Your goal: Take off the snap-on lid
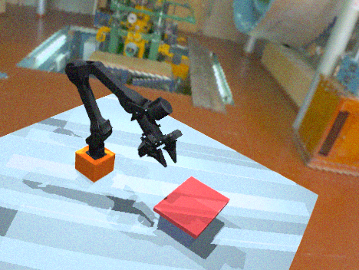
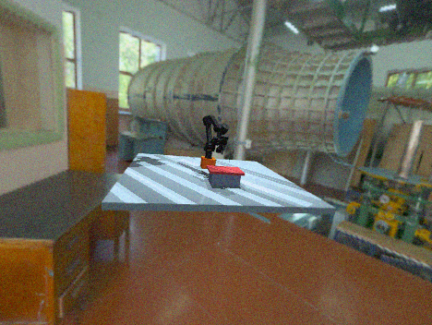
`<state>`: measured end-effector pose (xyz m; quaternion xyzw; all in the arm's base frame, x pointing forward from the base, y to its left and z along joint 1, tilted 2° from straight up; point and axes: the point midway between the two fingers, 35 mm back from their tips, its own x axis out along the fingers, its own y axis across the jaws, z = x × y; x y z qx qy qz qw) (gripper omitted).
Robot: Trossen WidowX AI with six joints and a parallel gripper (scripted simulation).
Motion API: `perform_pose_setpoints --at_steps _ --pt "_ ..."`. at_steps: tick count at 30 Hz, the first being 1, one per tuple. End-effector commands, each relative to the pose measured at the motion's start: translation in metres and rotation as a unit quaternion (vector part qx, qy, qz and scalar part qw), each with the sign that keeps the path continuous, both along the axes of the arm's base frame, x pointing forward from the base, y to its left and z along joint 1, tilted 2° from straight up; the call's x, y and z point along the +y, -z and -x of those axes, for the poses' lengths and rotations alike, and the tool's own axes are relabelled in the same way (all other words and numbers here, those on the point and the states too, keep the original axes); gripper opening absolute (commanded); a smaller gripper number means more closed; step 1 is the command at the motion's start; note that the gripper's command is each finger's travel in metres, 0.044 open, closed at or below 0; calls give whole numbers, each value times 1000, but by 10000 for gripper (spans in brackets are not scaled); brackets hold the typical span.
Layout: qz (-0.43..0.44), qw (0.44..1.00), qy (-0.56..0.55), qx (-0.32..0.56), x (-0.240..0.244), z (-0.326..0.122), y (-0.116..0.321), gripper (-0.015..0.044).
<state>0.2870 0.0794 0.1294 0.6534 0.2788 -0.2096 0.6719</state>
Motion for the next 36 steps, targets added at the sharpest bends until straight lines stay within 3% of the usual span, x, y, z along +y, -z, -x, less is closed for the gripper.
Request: perform_pose_setpoints --at_steps 1,8,36 --pt "-5 1000 5 5 1 3 4 235" --pt "-5 1000 5 6 3 4 66 235" --pt "-4 1000 5 5 6 -22 84 235"
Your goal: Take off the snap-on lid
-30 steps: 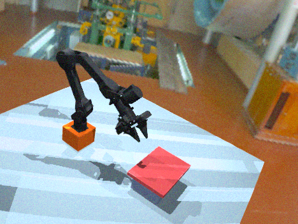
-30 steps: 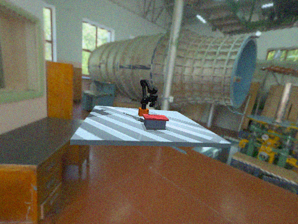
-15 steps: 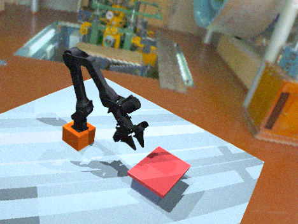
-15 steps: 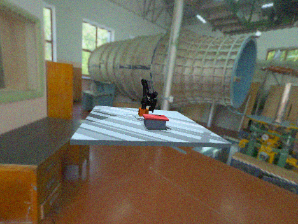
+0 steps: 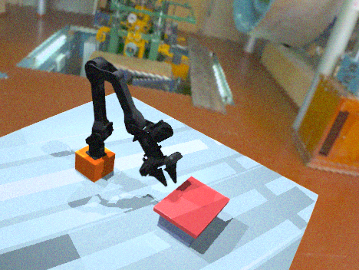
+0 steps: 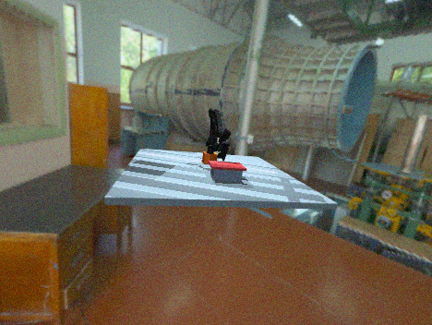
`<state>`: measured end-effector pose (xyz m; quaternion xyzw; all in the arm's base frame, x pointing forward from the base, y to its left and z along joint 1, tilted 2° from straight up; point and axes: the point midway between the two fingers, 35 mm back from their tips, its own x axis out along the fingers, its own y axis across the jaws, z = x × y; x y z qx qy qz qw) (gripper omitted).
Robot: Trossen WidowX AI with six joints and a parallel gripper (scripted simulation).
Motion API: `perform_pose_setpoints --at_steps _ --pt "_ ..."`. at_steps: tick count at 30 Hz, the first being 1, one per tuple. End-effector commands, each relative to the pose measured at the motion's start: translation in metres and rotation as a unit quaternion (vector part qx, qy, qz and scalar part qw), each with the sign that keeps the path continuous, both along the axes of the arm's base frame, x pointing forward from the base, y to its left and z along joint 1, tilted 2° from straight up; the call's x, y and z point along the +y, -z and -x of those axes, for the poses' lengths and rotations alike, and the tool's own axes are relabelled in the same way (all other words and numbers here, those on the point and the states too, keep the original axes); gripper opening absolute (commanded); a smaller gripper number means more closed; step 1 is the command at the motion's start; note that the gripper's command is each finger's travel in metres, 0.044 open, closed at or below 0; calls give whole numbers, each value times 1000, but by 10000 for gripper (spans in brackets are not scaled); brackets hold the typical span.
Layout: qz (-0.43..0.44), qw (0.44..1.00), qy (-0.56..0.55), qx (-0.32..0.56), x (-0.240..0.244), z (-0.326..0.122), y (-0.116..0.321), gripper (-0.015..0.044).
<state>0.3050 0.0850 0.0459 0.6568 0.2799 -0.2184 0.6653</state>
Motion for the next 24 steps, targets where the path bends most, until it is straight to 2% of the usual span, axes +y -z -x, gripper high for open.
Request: perform_pose_setpoints --at_steps 1,24 --pt "0 1000 -2 -2 1 -6 2 235" --pt "0 1000 -2 -4 2 -30 28 235"
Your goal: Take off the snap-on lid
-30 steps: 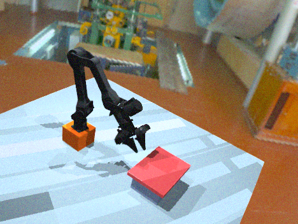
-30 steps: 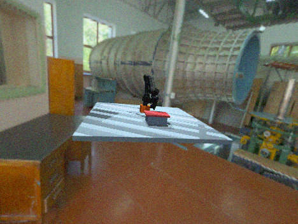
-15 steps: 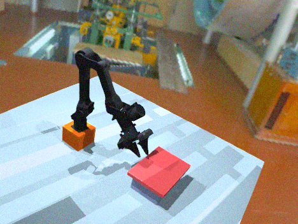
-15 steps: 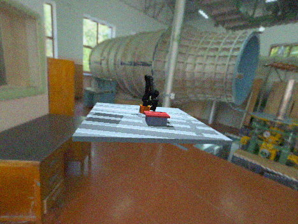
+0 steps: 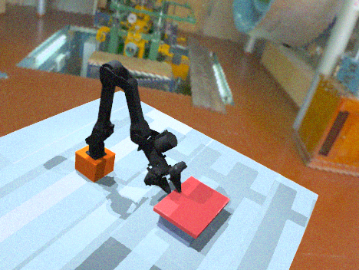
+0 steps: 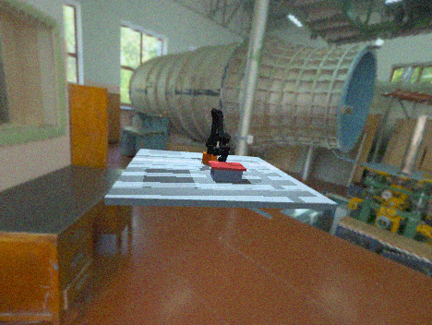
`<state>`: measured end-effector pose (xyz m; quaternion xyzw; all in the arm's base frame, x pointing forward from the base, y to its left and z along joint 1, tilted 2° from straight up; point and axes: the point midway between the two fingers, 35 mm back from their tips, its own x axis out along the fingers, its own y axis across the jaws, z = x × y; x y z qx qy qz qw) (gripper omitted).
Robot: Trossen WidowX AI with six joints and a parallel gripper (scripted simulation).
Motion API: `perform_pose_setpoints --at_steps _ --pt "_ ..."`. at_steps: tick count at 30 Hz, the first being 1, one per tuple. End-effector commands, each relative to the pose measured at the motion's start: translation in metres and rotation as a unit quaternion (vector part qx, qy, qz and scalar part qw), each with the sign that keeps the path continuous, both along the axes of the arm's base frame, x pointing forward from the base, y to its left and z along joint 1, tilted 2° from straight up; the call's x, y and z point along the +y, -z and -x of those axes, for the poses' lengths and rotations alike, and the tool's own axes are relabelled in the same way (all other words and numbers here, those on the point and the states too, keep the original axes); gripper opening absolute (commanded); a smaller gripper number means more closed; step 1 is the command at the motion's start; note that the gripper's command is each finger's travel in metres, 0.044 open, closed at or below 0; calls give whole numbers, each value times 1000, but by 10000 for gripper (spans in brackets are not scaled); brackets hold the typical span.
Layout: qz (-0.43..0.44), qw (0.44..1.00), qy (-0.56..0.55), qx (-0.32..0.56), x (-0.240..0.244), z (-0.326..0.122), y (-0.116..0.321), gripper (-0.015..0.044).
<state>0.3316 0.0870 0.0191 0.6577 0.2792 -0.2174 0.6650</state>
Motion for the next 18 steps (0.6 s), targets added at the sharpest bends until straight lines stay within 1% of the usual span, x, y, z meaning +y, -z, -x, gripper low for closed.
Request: perform_pose_setpoints --at_steps 1,2,16,18 --pt "0 1000 -2 -3 0 -4 1 235" --pt "0 1000 -2 -3 0 -4 1 209" --pt "0 1000 -2 -3 0 -4 1 115" --pt "0 1000 -2 -3 0 -4 1 63"
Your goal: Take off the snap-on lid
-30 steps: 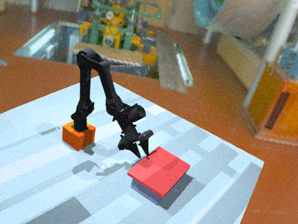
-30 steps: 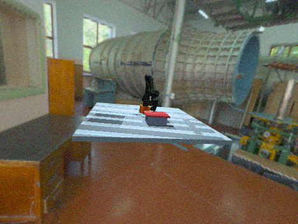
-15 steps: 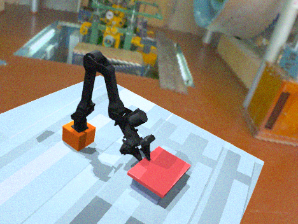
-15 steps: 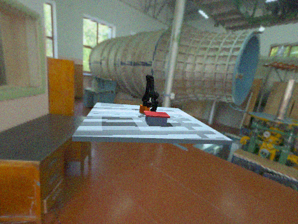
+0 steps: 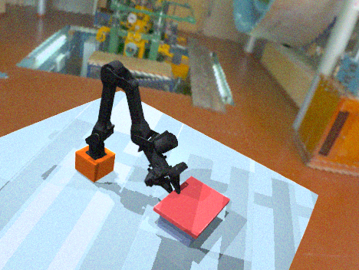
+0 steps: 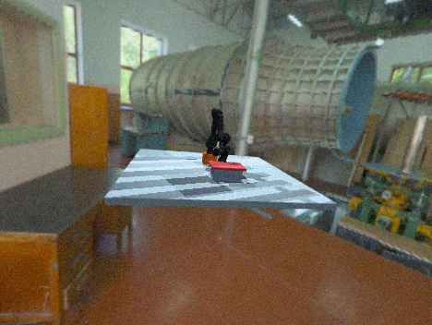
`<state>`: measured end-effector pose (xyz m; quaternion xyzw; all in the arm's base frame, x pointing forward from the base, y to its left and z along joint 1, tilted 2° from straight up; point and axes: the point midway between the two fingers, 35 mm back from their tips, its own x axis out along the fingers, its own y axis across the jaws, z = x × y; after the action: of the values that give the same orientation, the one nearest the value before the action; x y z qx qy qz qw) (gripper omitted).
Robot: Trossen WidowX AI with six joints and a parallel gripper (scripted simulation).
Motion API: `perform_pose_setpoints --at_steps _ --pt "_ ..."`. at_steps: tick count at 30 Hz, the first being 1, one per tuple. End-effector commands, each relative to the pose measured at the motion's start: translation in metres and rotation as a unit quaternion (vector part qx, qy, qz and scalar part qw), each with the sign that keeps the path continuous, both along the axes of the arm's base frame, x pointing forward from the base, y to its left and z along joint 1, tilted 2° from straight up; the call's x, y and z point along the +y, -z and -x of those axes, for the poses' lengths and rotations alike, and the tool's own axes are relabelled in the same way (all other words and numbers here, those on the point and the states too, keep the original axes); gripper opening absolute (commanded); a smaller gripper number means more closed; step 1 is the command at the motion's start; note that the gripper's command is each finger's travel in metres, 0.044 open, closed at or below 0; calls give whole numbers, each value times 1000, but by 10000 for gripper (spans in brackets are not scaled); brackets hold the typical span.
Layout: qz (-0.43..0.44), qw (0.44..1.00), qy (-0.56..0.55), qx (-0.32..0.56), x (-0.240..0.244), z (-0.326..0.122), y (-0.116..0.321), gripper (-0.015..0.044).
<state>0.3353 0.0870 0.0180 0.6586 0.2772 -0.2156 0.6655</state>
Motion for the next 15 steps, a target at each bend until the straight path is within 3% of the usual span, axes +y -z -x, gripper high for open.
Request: perform_pose_setpoints --at_steps 1,3,15 --pt "1 1000 -3 0 0 0 0 37" --pt "1 1000 -3 0 0 0 0 0" --pt "0 1000 0 0 0 0 -3 0"
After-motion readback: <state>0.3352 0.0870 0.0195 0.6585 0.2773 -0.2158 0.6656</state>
